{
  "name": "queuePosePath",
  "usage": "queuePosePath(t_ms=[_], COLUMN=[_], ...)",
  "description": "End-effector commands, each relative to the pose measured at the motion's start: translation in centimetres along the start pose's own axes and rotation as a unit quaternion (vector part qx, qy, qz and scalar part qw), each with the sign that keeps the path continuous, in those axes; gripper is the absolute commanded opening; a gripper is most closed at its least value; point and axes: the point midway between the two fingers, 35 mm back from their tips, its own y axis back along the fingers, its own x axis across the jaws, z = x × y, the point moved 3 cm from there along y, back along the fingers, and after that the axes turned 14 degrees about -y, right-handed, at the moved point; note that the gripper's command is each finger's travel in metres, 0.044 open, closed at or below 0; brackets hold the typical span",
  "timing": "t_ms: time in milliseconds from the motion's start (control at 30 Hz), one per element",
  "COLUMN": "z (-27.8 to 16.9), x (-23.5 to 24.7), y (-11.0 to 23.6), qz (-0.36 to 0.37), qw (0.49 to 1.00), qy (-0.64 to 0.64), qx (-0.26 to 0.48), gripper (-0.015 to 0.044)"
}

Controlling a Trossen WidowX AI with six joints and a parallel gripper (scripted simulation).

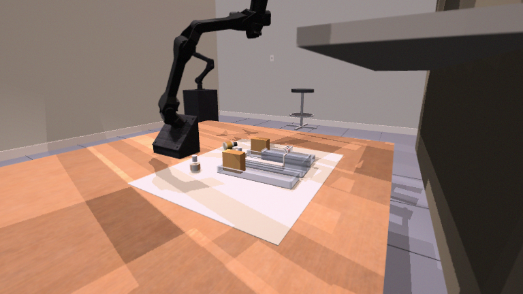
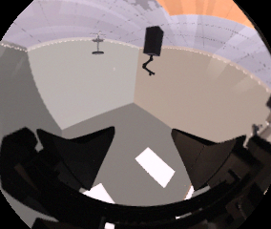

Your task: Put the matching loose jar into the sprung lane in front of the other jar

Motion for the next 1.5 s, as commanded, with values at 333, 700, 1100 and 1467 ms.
queuePosePath(t_ms=[333,700,1100,1467], z=[2.0,9.4,19.5,28.4], x=[3.4,1.5,-7.3,-19.5], y=[12.3,27.0,38.5,43.9], qz=[0.269,0.427,0.328,0.013], qw=[0.948,0.801,0.641,0.543], qy=[0.16,0.259,0.256,0.193], qx=[-0.066,-0.33,-0.645,-0.817], gripper=[0.044,0.044,0.044,0.044])
